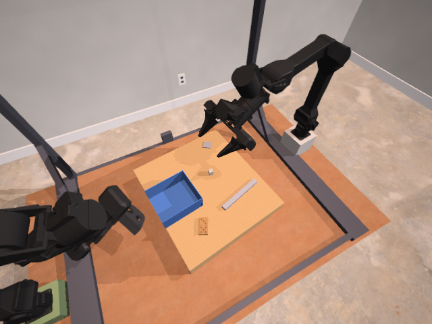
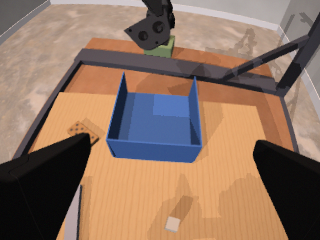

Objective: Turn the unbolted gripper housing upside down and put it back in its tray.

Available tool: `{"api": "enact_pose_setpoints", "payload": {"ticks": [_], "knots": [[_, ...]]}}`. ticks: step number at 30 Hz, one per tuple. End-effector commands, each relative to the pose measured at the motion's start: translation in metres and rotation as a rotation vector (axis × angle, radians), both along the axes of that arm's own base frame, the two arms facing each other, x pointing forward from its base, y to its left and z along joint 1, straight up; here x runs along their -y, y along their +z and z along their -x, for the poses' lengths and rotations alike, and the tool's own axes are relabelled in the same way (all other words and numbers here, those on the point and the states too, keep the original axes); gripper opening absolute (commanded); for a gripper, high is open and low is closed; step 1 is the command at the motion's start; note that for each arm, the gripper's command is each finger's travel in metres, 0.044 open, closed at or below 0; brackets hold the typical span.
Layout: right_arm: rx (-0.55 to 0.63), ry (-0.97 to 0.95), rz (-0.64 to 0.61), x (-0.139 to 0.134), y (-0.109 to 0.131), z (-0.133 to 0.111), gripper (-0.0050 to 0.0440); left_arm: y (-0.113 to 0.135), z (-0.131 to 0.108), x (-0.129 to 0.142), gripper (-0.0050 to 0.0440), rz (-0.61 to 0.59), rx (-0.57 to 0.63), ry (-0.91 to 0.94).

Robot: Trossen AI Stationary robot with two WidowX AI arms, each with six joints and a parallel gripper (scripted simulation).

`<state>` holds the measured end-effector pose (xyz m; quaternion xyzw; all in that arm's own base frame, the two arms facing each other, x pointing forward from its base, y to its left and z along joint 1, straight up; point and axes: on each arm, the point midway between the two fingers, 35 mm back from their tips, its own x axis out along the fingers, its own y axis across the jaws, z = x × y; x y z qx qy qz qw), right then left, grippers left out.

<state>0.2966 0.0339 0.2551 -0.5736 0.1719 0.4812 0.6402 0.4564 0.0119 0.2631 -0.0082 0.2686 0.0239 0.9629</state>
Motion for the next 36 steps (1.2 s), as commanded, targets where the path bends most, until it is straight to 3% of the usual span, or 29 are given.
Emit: {"api": "enact_pose_setpoints", "payload": {"ticks": [1, 36], "knots": [[0.029, -0.003, 0.004, -0.001, 0.01, -0.006, 0.0112, 0.01, 0.002, 0.0, 0.044, -0.003, 0.022, -0.005], [0.032, -0.003, 0.003, -0.009, 0.012, -0.036, 0.0112, 0.01, 0.002, 0.0, 0.044, -0.003, 0.022, -0.005]]}}
